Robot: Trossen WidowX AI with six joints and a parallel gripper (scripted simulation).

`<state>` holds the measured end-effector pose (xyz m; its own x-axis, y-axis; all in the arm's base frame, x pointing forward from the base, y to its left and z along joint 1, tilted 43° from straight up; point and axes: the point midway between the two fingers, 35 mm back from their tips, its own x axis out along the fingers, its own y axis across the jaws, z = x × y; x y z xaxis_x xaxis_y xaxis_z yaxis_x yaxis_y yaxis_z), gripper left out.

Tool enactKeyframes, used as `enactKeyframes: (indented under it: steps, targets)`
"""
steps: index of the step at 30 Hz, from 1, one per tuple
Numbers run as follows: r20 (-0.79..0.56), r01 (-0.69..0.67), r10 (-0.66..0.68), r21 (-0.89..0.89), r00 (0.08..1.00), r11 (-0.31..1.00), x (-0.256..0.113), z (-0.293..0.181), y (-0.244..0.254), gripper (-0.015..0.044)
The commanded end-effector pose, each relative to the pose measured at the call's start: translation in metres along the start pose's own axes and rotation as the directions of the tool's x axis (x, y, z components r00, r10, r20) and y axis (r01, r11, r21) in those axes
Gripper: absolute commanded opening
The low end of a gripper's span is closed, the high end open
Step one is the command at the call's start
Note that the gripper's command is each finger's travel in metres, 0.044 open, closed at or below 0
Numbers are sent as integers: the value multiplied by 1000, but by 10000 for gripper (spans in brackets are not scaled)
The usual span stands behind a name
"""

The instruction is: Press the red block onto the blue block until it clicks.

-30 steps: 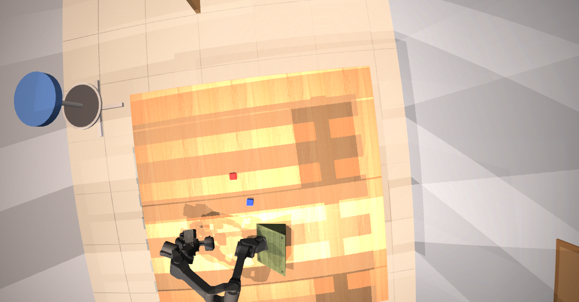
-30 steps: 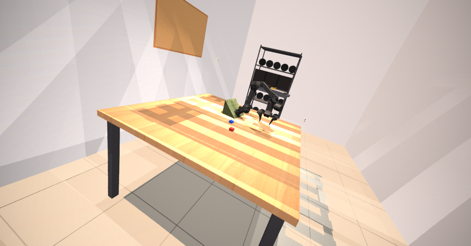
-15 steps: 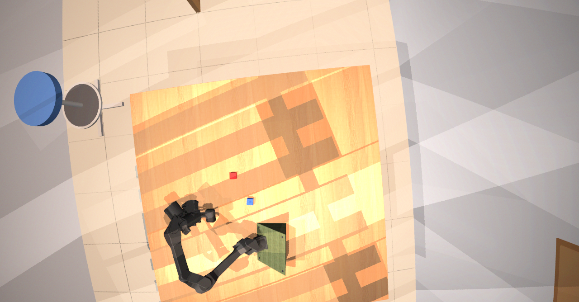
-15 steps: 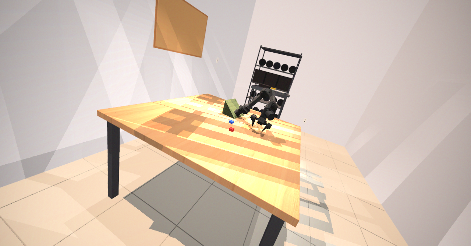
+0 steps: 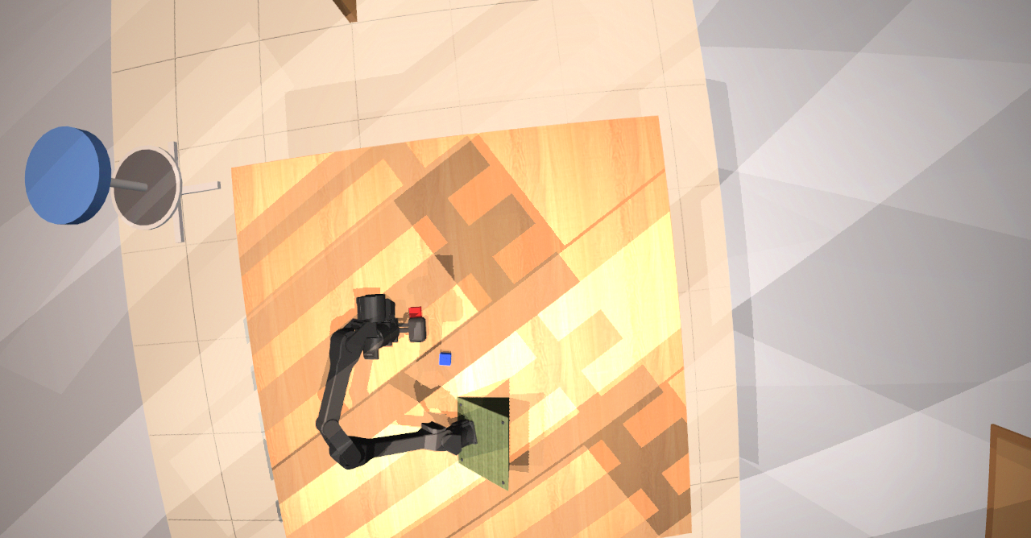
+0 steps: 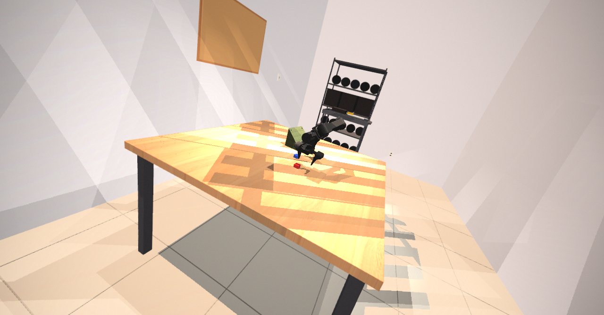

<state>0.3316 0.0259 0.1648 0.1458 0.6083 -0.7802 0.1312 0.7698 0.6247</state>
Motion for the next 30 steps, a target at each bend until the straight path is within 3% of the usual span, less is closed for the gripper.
enactKeyframes:
  steps: [1, 30]
  targets:
    - [29, -66, 67, -22, 997, 998, -11, 24, -35, 440]
    - [31, -72, 73, -24, 997, 997, 25, 27, -34, 440]
